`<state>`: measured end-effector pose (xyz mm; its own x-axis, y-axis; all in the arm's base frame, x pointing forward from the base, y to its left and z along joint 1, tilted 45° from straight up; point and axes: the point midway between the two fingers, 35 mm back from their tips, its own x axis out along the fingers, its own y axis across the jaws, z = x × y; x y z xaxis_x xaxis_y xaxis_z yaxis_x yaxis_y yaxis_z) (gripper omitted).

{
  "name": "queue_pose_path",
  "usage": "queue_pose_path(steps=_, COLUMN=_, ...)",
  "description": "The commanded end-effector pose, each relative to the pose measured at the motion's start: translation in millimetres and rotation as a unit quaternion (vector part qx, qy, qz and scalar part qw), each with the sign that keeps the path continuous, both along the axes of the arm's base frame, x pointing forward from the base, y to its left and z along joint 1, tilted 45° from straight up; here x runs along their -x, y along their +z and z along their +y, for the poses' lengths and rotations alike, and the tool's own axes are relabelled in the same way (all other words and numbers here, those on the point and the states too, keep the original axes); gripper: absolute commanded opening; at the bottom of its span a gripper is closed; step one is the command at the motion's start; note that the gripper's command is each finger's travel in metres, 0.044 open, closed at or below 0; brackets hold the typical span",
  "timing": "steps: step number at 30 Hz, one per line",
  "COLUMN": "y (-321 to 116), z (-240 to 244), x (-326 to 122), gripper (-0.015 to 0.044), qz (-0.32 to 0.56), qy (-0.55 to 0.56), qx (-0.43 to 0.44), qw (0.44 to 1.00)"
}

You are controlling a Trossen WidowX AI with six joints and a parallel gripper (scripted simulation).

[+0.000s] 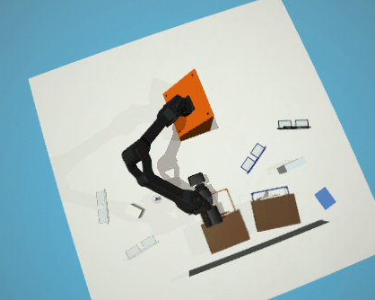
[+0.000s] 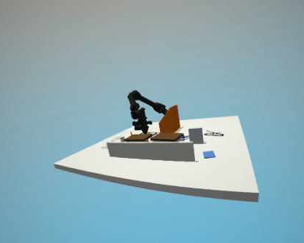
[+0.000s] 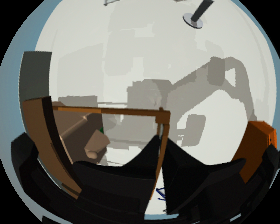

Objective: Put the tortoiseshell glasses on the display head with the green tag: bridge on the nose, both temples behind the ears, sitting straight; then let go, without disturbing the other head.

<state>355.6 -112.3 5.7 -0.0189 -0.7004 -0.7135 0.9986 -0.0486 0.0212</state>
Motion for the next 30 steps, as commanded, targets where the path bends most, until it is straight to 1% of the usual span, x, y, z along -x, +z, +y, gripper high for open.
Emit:
queue_pose_path(steps=1, y=0.7, z=0.0, x=-8.1, gripper=0.0, qz=0.0, qy=0.002, qx=-0.001, qw=1.0)
queue_pose_path(steps=30, y=2.0, z=-1.7, x=-45.0, gripper=0.0, qz=-0.001, qy=0.002, qx=-0.001, qw=1.0)
